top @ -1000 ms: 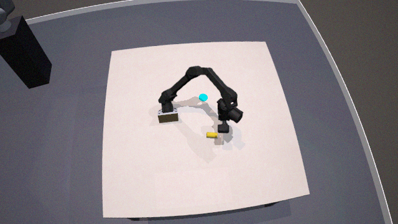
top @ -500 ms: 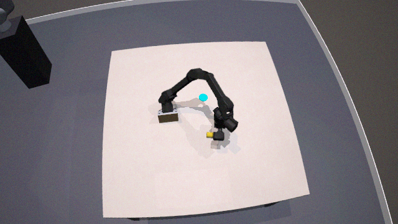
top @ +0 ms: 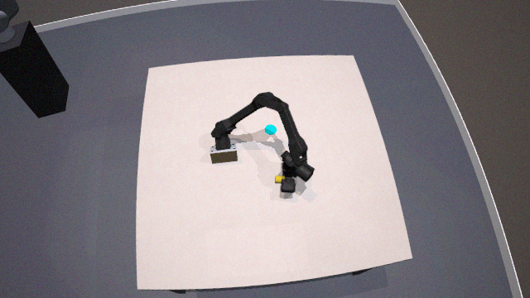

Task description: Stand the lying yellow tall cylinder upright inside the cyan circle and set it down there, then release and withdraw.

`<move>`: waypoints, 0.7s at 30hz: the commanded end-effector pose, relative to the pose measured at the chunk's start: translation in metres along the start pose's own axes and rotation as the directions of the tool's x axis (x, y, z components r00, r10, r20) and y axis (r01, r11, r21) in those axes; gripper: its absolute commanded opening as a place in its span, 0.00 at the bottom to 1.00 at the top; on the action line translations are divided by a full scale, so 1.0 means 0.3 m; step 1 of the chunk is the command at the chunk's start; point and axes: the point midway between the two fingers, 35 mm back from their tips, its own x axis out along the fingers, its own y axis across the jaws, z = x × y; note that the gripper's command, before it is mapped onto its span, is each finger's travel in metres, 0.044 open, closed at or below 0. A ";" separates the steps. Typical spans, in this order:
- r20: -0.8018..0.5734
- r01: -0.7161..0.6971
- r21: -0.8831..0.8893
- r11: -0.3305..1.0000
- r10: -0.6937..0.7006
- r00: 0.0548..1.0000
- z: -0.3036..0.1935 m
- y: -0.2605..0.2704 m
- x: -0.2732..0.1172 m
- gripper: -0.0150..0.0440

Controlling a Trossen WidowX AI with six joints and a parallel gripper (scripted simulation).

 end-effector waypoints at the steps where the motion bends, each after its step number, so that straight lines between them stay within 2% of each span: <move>1: 0.001 -0.004 0.003 1.000 0.004 1.000 -0.001 0.003 0.008 0.43; 7: 0.001 -0.004 0.003 1.000 0.004 1.000 0.000 0.003 0.002 0.43; 21: 0.002 0.000 0.004 1.000 0.000 1.000 0.015 -0.005 -0.141 0.43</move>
